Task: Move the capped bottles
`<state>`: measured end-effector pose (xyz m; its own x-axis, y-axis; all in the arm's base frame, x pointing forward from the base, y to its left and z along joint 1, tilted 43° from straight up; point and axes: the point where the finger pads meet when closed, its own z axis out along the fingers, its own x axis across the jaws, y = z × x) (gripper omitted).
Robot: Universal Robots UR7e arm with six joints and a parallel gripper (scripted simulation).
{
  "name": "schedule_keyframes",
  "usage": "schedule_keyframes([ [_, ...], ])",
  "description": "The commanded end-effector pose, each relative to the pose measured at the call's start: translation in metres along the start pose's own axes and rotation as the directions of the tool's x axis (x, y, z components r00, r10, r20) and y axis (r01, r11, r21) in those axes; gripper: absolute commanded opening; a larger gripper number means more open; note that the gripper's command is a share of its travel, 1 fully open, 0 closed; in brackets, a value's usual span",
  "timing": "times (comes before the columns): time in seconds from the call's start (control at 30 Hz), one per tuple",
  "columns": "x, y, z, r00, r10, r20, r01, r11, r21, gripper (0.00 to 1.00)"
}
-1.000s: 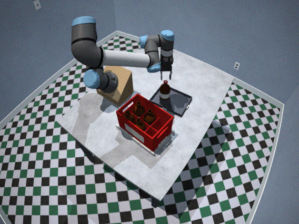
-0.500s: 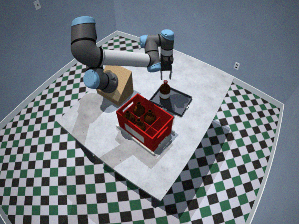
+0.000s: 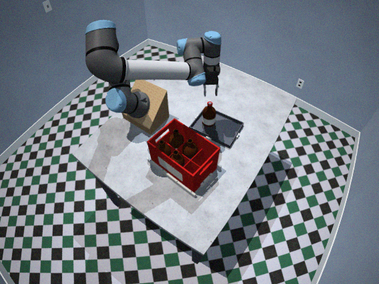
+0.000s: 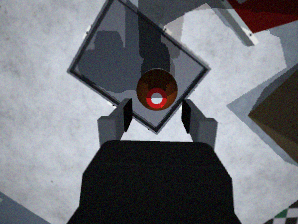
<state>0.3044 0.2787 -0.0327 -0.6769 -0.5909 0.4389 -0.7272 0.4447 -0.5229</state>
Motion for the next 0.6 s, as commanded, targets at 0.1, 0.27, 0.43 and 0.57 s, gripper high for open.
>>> schedule_keyframes([
  [0.1,0.0,0.0,-0.012,1.0,0.0,0.001,0.0,1.0,0.0,1.0],
  [0.27,0.0,0.0,-0.025,1.0,0.001,0.001,-0.001,1.0,0.0,1.0],
  [0.43,0.0,0.0,-0.039,1.0,0.001,0.0,-0.001,1.0,0.0,1.0],
  [0.57,0.0,0.0,-0.047,1.0,0.001,-0.001,-0.001,1.0,0.0,1.0],
])
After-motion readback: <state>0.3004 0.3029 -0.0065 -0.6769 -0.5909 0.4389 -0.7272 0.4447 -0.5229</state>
